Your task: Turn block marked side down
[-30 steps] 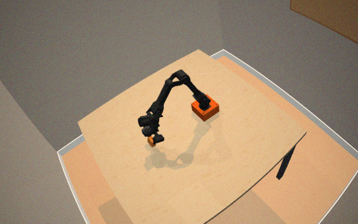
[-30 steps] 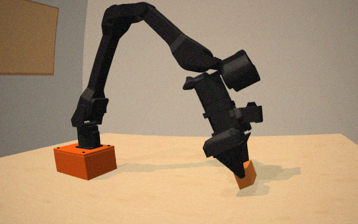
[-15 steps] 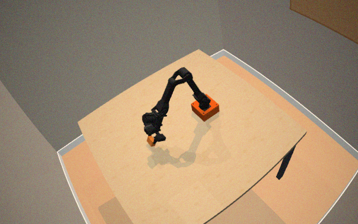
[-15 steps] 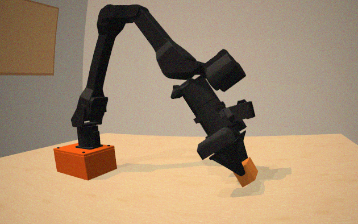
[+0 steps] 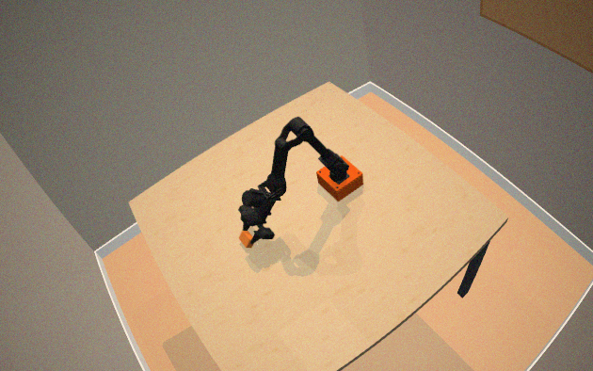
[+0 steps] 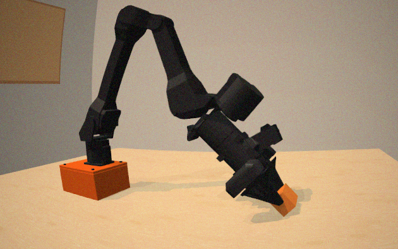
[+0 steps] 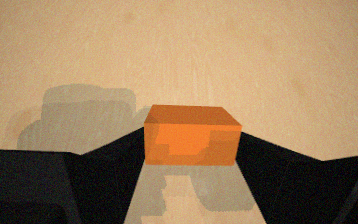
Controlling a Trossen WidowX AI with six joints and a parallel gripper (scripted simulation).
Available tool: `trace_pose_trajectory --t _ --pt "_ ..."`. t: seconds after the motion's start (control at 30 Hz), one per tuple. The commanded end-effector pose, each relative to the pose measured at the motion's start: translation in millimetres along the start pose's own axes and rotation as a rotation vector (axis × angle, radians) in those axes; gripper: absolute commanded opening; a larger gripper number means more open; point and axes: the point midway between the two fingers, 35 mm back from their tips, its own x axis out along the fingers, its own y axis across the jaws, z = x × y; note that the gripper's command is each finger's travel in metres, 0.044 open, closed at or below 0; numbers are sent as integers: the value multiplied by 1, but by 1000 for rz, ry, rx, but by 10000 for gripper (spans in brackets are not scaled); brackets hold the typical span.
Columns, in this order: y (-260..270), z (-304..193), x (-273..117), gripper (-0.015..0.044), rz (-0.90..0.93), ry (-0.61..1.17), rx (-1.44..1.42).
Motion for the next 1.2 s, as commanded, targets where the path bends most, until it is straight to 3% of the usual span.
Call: trace_pose_trajectory --t 0.0,0.63,1.17 --pt "0 -8 5 0 2 -47 7" --pt "2 -22 -6 0 2 -328 4" --pt "2 -20 -10 0 3 -360 5"
